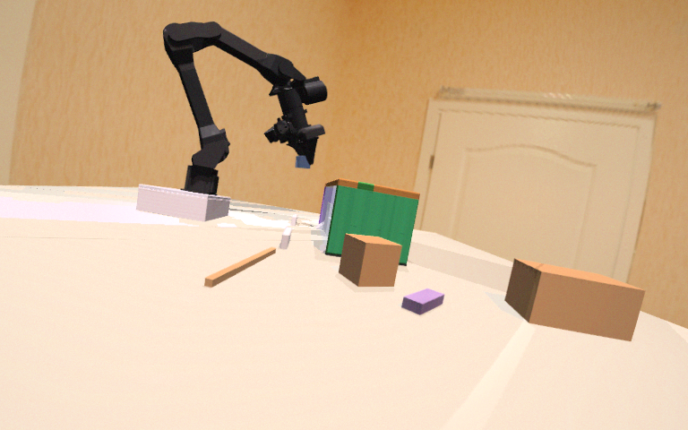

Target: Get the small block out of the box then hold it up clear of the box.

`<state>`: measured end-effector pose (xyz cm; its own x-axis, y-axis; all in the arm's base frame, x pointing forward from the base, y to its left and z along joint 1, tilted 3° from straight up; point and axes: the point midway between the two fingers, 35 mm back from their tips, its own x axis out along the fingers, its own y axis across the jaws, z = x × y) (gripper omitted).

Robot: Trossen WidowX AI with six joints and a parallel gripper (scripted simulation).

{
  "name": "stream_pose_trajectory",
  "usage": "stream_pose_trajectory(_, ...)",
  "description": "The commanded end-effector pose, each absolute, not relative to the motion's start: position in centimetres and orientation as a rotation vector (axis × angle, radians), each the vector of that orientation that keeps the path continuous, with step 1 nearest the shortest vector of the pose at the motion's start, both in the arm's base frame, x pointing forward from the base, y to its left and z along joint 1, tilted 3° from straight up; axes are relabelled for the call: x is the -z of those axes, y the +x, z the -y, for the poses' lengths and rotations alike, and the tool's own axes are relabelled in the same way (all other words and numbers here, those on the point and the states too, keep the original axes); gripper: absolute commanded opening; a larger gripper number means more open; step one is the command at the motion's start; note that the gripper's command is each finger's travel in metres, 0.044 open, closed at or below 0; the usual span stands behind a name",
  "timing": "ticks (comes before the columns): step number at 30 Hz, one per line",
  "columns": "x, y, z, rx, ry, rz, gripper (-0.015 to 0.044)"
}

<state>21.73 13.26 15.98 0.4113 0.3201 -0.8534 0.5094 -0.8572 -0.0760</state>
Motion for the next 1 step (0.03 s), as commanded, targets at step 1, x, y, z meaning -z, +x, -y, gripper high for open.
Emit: stream_pose_trajectory(1, -16.11, 21.72, -13.29, 1.421, 2.467, -0.743, 0.0)
